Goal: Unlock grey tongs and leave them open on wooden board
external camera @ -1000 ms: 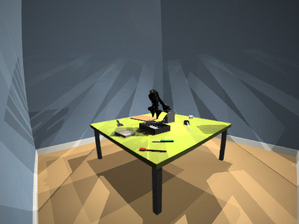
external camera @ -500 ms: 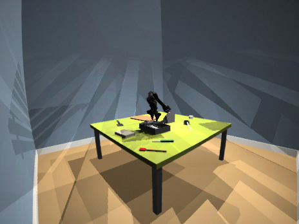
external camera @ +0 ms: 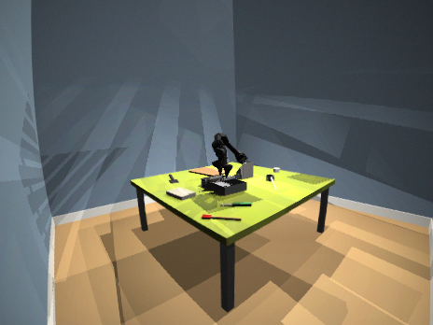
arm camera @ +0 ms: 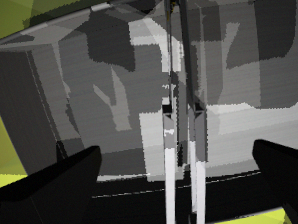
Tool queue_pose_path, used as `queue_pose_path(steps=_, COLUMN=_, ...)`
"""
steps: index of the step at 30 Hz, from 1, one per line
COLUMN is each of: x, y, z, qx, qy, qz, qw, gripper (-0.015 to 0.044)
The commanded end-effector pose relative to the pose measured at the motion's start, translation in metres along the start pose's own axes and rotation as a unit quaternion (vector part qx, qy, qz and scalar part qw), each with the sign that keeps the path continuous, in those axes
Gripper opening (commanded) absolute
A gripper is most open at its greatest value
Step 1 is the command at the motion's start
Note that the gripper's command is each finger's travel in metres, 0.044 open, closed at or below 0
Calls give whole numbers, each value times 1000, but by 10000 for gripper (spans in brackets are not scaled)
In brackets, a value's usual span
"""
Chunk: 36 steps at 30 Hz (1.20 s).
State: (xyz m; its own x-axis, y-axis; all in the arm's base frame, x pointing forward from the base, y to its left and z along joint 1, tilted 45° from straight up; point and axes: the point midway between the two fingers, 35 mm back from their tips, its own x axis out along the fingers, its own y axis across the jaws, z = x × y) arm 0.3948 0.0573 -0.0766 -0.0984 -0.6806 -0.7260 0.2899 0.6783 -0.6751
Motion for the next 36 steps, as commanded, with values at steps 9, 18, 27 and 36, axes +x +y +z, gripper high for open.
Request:
queue_pose_path(steps=9, x=22, y=0, z=-1, qx=-4, qy=1, qz=-2, qw=1000, gripper=440)
queue_pose_path(steps=18, x=37, y=0, z=-1, qx=-4, qy=1, qz=-2, qw=1000, gripper=440)
queue_pose_path(steps=27, x=51, y=-1, z=-1, qx=-4, qy=1, qz=-3, qw=1000, gripper=440)
queue_pose_path(steps=36, x=62, y=-2, z=-2, qx=-4, qy=1, qz=-4, qw=1000, gripper=440)
